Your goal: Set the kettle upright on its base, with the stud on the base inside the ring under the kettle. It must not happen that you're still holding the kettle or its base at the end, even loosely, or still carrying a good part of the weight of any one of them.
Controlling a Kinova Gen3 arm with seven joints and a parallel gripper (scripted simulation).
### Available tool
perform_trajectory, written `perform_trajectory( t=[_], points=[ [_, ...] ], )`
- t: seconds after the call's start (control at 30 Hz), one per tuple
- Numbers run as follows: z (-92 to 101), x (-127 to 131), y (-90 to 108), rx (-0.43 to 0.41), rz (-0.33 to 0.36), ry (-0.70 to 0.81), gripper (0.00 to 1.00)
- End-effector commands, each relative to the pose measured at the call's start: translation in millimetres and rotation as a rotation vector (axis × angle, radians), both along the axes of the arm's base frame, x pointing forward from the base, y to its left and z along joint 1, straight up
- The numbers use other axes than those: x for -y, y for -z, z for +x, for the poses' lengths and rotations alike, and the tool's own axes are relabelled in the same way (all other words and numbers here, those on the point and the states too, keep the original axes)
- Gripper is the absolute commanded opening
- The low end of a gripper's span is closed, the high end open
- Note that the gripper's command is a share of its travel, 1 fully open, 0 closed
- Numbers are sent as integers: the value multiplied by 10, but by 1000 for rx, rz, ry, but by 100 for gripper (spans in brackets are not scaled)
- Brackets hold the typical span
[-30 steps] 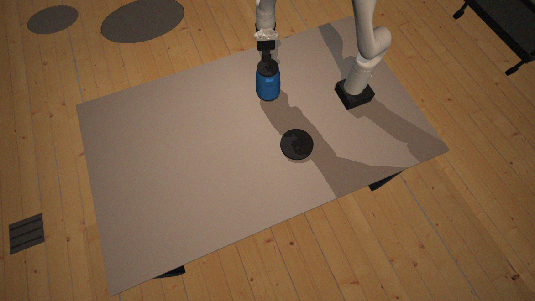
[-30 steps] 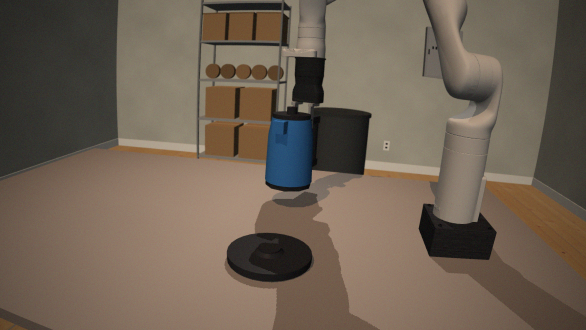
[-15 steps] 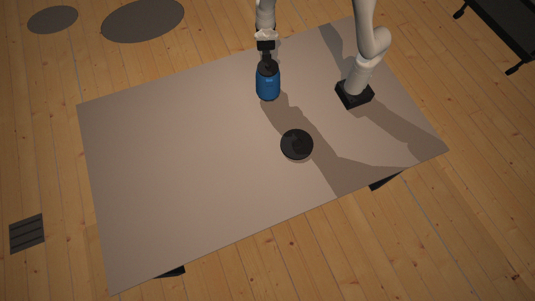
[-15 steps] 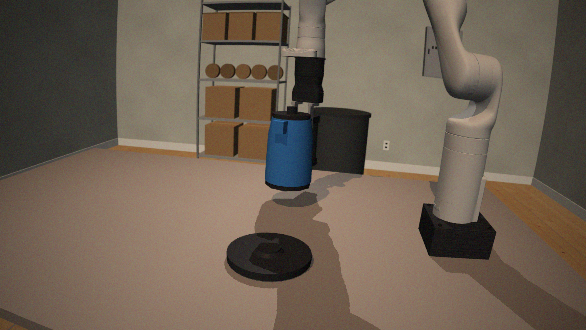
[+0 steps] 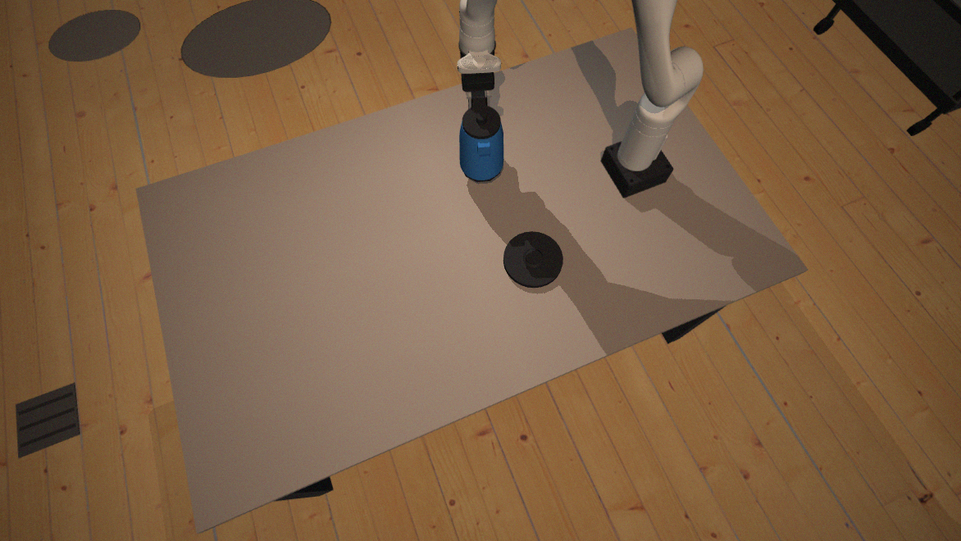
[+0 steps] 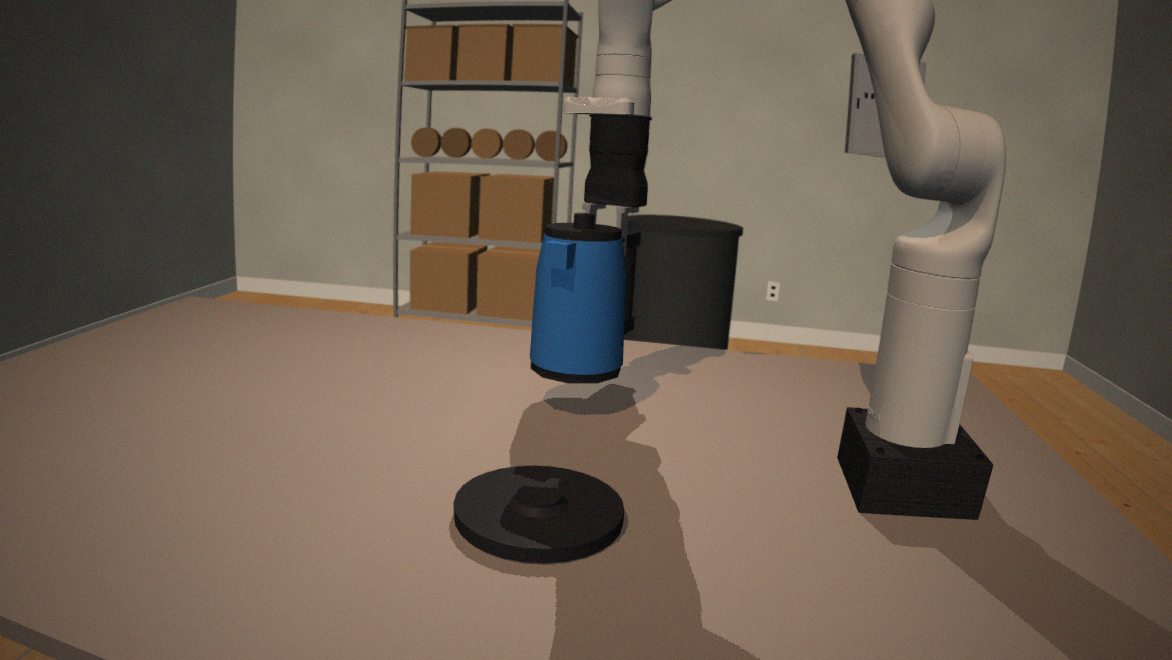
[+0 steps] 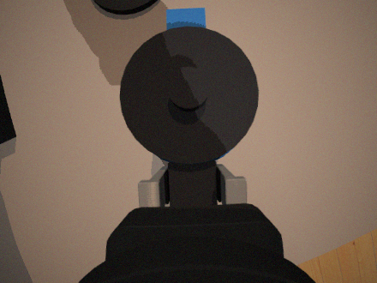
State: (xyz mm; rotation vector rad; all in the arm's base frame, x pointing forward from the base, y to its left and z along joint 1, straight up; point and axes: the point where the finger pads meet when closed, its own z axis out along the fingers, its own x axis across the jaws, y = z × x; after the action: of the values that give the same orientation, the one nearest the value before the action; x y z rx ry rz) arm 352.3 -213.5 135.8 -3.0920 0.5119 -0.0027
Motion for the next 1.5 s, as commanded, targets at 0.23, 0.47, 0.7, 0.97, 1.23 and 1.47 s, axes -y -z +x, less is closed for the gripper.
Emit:
perform_trajectory(
  t=[0.23, 0.47, 0.7, 0.97, 1.23, 1.47],
  points=[
    [1, -61, -7, 1, -2, -1, 0],
    [-1, -121, -8, 1, -2, -1, 0],
    [-6, -239, -9, 1, -2, -1, 0],
    [-11, -370, -9, 1, -2, -1, 0],
    [-20, -582, -11, 1, -2, -1, 0],
    [-29, -796, -12, 1, -2, -1, 0]
  ],
)
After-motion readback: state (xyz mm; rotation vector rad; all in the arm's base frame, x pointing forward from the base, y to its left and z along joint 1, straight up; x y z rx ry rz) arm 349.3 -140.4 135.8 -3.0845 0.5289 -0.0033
